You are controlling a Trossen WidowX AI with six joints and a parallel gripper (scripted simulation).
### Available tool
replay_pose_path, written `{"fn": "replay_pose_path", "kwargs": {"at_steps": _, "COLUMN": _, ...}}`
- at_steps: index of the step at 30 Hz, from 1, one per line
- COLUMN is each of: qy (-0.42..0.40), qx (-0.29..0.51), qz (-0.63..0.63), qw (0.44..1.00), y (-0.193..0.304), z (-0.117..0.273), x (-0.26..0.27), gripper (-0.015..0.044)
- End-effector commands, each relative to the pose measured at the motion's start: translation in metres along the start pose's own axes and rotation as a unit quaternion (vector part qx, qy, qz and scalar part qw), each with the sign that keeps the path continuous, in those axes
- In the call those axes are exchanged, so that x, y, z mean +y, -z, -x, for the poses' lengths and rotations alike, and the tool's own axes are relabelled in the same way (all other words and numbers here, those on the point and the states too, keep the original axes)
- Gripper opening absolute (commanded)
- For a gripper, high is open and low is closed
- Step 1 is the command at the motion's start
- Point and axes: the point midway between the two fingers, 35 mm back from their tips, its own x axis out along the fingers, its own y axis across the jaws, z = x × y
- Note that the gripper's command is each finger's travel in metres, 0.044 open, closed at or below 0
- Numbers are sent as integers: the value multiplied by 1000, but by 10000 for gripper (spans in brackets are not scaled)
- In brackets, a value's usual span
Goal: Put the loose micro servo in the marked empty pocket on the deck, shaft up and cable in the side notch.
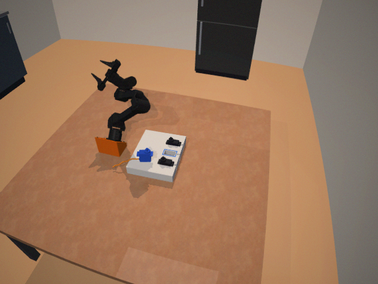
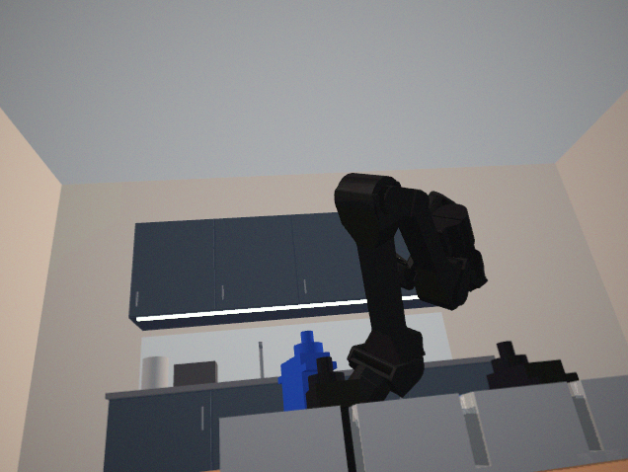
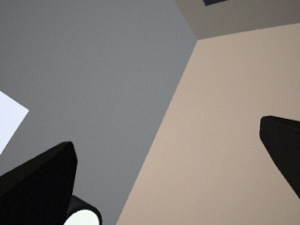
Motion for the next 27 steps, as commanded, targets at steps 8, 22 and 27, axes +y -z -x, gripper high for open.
{"fn": "replay_pose_path", "kwargs": {"at_steps": 8, "qy": 9, "qx": -38, "qz": -9, "qw": 999, "y": -19, "z": 1, "x": -4, "gripper": 440}}
{"fn": "replay_pose_path", "kwargs": {"at_steps": 22, "qy": 35, "qx": -186, "qz": -59, "qw": 980, "y": -90, "z": 23, "x": -16, "gripper": 440}}
{"fn": "replay_pose_path", "kwargs": {"at_steps": 27, "qy": 47, "qx": -252, "qz": -74, "qw": 964, "y": -118, "z": 40, "x": -21, "gripper": 440}}
